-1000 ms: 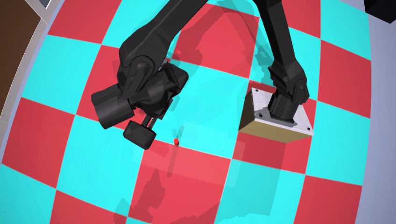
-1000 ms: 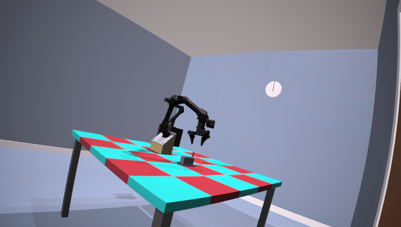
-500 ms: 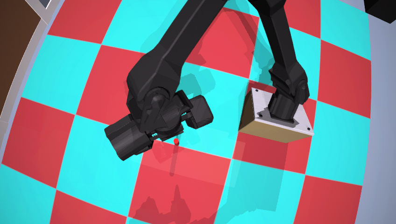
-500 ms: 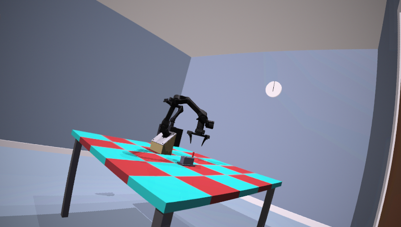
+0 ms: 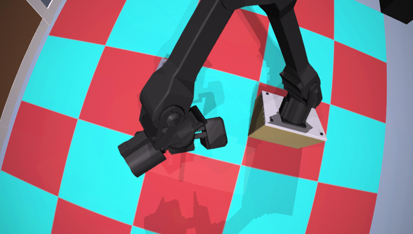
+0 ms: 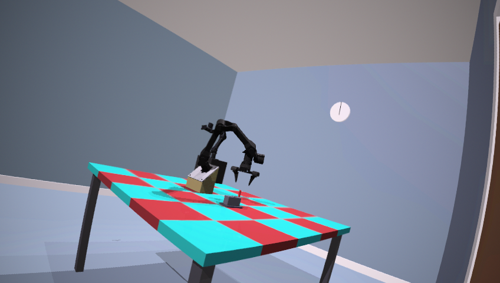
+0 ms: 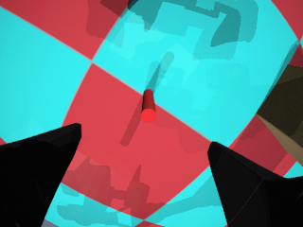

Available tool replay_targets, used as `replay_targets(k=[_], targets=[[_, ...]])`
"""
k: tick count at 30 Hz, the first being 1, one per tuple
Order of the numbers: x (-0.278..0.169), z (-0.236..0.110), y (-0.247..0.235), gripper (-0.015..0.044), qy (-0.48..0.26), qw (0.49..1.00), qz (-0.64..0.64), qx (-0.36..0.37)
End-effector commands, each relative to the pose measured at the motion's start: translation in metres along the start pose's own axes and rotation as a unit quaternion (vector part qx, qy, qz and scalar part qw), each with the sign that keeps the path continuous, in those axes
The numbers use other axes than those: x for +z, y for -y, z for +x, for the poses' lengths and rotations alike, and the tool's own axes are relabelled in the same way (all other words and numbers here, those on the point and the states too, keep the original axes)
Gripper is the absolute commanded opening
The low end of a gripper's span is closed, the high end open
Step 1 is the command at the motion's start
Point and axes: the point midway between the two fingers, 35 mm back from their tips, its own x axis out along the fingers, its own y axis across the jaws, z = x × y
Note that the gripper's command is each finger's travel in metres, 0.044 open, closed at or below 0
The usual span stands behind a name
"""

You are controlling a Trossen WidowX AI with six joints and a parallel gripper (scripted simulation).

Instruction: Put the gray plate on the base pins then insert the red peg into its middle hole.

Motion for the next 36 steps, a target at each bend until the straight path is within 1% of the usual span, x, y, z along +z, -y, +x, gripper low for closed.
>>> replay_targets(k=[1,3,6,11,36], targets=[[0.001,0.013,0.002,0.044,0.004,1.0,-0.002,-0.004],[0.001,0.015,0.002,0.044,0.004,1.0,-0.002,-0.004],[0.0,0.028,0.002,0.044,0.004,1.0,-0.002,-0.005],[0.0,0.03,0.002,0.044,0.004,1.0,-0.002,-0.005],[0.001,0.072,0.001,0.044,0.005,1.0,-0.002,-0.005]])
